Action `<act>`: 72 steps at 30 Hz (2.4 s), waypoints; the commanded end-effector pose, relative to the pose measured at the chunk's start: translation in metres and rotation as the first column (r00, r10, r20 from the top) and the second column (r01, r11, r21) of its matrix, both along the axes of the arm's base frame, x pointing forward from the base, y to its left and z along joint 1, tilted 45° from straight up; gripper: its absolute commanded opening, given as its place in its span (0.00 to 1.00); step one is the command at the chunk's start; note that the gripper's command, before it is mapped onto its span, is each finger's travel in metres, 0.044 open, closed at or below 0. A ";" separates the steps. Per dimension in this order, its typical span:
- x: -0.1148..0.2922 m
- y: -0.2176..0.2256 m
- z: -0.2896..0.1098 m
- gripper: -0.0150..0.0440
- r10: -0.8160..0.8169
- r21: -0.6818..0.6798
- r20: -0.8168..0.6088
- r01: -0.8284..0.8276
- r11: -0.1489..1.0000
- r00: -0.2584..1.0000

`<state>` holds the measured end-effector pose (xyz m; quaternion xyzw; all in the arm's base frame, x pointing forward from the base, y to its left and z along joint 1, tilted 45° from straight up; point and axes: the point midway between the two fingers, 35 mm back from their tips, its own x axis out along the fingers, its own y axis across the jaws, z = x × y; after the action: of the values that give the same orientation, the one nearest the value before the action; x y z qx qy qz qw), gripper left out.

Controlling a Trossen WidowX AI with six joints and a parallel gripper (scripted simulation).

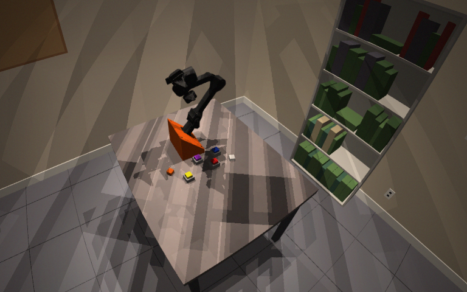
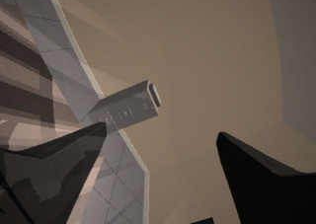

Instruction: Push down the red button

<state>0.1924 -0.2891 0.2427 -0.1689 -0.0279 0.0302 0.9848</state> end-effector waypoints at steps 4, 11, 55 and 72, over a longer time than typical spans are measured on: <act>0.020 -0.002 -0.002 0.93 0.009 0.097 0.008 -0.010 0.995 1.000; 0.099 0.013 -0.038 0.93 0.061 0.431 -0.108 -0.008 0.902 0.992; 0.122 0.247 -0.156 0.93 0.600 0.665 -0.740 0.195 0.721 0.304; 0.062 0.309 -0.144 0.93 0.650 0.627 -0.751 0.186 0.757 -0.113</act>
<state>0.2808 -0.0045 0.0857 0.2394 0.5898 0.2844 0.7169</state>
